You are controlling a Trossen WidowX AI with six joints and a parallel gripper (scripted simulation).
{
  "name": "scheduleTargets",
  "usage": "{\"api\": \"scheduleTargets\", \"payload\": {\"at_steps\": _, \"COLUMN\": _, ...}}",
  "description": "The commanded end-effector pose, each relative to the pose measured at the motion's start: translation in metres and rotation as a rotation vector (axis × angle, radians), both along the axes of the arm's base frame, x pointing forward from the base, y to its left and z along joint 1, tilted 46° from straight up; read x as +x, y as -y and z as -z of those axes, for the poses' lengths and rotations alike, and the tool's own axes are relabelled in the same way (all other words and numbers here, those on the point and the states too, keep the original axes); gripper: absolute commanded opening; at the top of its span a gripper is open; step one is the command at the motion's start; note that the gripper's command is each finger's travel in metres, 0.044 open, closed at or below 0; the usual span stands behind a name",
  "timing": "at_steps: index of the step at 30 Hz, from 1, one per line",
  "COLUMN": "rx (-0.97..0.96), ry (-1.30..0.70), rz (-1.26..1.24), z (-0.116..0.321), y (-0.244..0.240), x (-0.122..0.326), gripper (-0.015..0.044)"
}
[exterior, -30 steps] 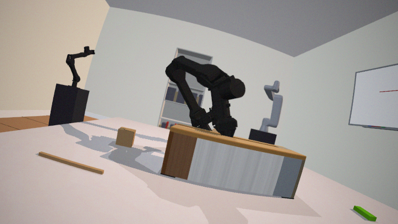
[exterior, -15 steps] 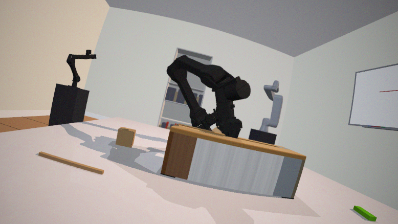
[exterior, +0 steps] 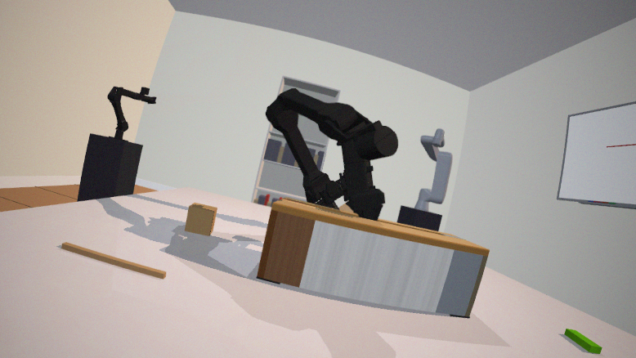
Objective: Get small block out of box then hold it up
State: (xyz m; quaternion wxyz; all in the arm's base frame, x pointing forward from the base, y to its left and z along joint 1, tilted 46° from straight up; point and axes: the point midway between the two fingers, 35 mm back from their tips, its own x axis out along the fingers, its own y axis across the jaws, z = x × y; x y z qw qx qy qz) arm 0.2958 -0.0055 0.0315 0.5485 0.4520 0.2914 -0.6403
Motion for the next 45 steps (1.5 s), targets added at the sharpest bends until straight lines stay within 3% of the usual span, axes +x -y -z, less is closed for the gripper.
{"api": "scheduleTargets", "payload": {"at_steps": 1, "rx": 0.002, "ry": -0.006, "rz": -0.003, "z": 0.001, "y": 0.0, "x": -0.001, "gripper": 0.04}}
{"api": "scheduleTargets", "payload": {"at_steps": 45, "rx": 0.006, "ry": -0.004, "rz": -0.003, "z": 0.047, "y": -0.045, "x": 0.015, "gripper": 0.04}}
